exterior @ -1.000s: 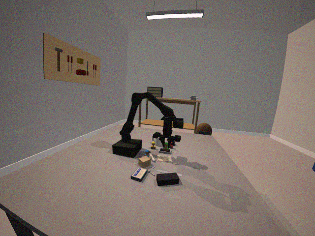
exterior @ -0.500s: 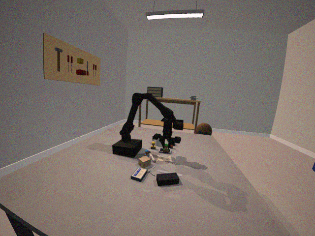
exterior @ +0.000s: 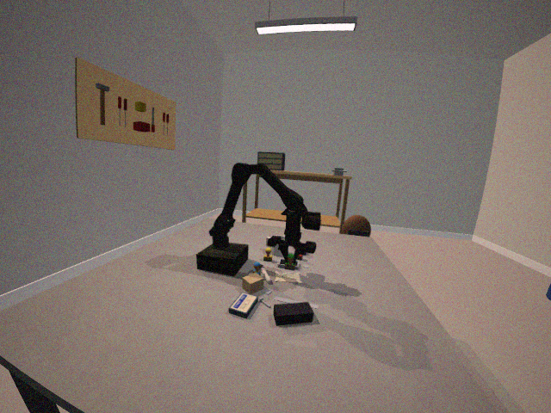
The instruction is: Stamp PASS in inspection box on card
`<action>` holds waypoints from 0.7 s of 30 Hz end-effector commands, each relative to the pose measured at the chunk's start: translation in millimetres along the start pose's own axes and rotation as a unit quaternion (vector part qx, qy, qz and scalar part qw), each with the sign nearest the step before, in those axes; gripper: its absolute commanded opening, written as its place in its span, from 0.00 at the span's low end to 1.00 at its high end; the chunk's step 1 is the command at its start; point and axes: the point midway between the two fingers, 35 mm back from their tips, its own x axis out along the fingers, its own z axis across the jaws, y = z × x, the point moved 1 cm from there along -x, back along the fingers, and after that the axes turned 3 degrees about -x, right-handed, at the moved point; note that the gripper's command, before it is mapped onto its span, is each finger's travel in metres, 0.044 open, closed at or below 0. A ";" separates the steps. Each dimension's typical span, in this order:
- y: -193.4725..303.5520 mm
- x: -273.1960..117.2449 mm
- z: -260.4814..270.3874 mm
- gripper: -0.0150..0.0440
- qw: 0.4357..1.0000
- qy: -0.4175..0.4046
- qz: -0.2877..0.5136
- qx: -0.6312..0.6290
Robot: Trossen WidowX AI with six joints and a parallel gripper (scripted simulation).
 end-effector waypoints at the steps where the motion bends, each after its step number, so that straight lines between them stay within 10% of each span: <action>1: -0.8 4.2 0.7 0.25 1.000 -0.001 -0.003 -0.002; 21: -0.9 17.6 1.3 0.25 1.000 -0.002 -0.003 -0.002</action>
